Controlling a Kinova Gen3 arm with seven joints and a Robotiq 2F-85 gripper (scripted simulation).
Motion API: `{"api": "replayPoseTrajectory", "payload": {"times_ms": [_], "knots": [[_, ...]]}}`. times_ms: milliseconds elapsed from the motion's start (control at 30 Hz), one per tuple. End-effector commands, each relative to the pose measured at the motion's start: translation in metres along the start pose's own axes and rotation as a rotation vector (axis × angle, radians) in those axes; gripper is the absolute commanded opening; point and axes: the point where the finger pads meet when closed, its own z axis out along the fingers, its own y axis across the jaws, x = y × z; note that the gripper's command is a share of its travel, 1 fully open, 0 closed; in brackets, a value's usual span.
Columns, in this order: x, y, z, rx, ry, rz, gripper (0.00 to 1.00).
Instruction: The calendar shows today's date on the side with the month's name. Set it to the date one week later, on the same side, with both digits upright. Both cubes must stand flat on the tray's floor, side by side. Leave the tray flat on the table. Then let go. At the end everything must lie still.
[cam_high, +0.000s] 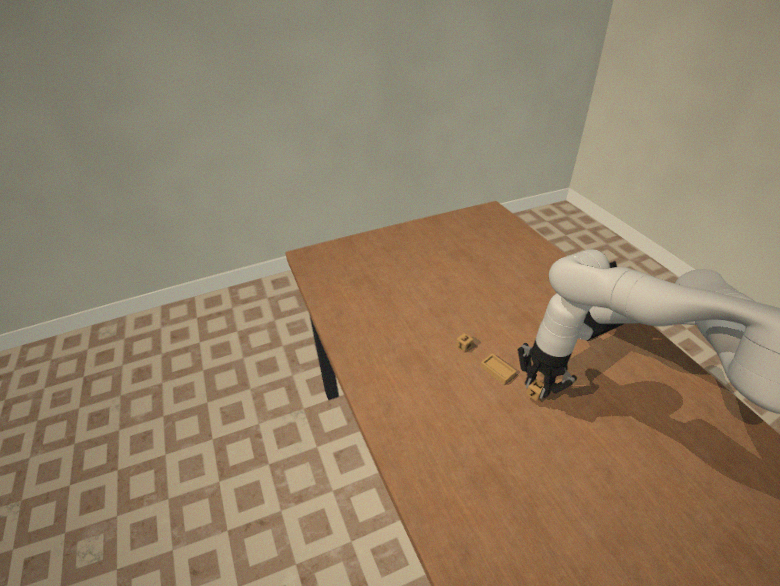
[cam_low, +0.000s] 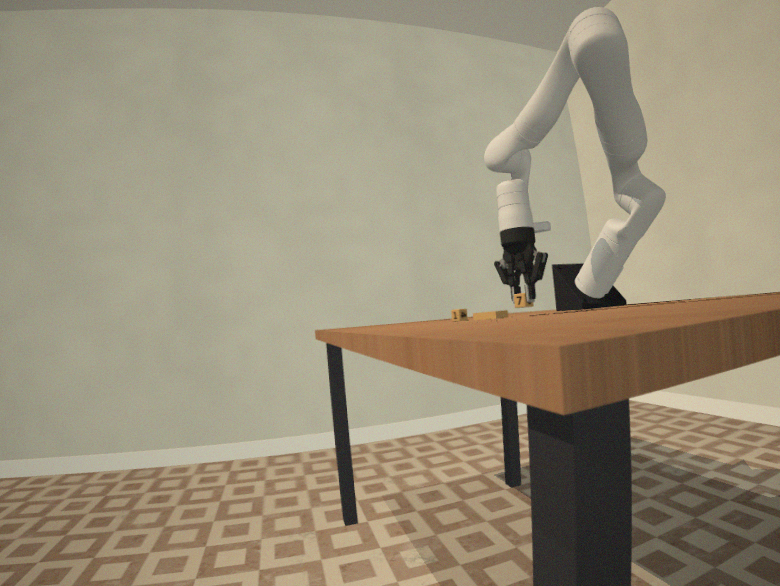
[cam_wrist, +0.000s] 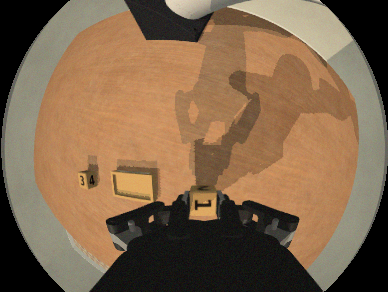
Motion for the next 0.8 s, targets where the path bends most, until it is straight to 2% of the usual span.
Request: {"api": "replayPoseTrajectory", "payload": {"times_ms": [0, 200, 767], "knots": [[0.0033, 0.0004, 0.0087, -0.004, 0.010, 0.004, 0.26], [0.0034, 0.0004, 0.0151, -0.004, 0.010, 0.004, 0.26], [0.0034, 0.0004, 0.0153, -0.004, 0.010, 0.004, 0.26]]}}
